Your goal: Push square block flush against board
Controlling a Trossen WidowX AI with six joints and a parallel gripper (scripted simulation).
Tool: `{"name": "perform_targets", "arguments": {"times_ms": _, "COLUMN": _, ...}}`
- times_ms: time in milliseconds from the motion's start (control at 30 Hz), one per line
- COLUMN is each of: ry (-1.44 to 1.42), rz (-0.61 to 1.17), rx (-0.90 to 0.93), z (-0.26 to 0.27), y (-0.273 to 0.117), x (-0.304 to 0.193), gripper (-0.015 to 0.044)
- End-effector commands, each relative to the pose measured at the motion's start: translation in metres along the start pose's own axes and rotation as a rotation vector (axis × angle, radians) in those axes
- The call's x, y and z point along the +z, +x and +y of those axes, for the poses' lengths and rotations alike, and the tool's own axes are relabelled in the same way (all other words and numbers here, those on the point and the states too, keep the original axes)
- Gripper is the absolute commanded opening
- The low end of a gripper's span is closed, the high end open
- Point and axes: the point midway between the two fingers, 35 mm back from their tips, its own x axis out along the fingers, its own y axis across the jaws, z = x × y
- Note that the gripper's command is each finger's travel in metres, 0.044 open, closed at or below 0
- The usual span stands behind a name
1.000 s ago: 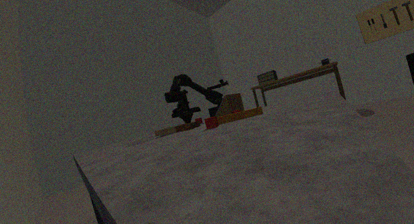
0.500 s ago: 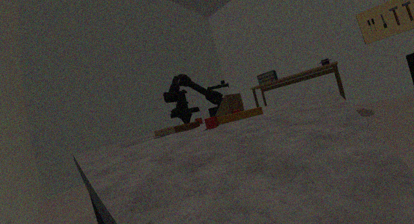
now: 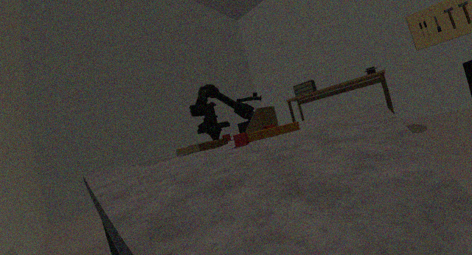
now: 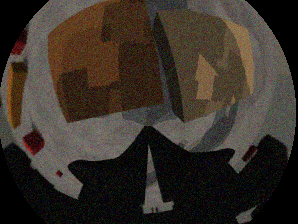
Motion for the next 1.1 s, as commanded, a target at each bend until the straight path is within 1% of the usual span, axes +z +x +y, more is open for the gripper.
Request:
{"name": "perform_targets", "arguments": {"times_ms": 0, "ry": -0.005, "rz": 0.002, "rx": -0.002, "z": 0.001, "y": 0.001, "x": -0.008, "gripper": 0.0}}
{"name": "perform_targets", "arguments": {"times_ms": 400, "ry": -0.006, "rz": 0.003, "rx": -0.002, "z": 0.002, "y": 0.002, "x": -0.025, "gripper": 0.0}}
{"name": "perform_targets", "arguments": {"times_ms": 467, "ry": -0.003, "rz": 0.001, "rx": 0.002, "z": 0.001, "y": -0.011, "x": -0.02, "gripper": 0.0}}
{"name": "perform_targets", "arguments": {"times_ms": 533, "ry": -0.005, "rz": 0.002, "rx": 0.002, "z": 0.002, "y": -0.041, "x": -0.02, "gripper": 0.0}}
{"name": "perform_targets", "arguments": {"times_ms": 567, "ry": -0.006, "rz": 0.002, "rx": 0.001, "z": 0.001, "y": -0.05, "x": -0.02, "gripper": 0.0}}
{"name": "perform_targets", "arguments": {"times_ms": 800, "ry": -0.007, "rz": 0.002, "rx": 0.001, "z": 0.002, "y": -0.054, "x": -0.019, "gripper": 0.0}}
{"name": "perform_targets", "arguments": {"times_ms": 1067, "ry": -0.049, "rz": -0.004, "rx": 0.029, "z": 0.032, "y": -0.06, "x": 0.061, "gripper": 0.0}}
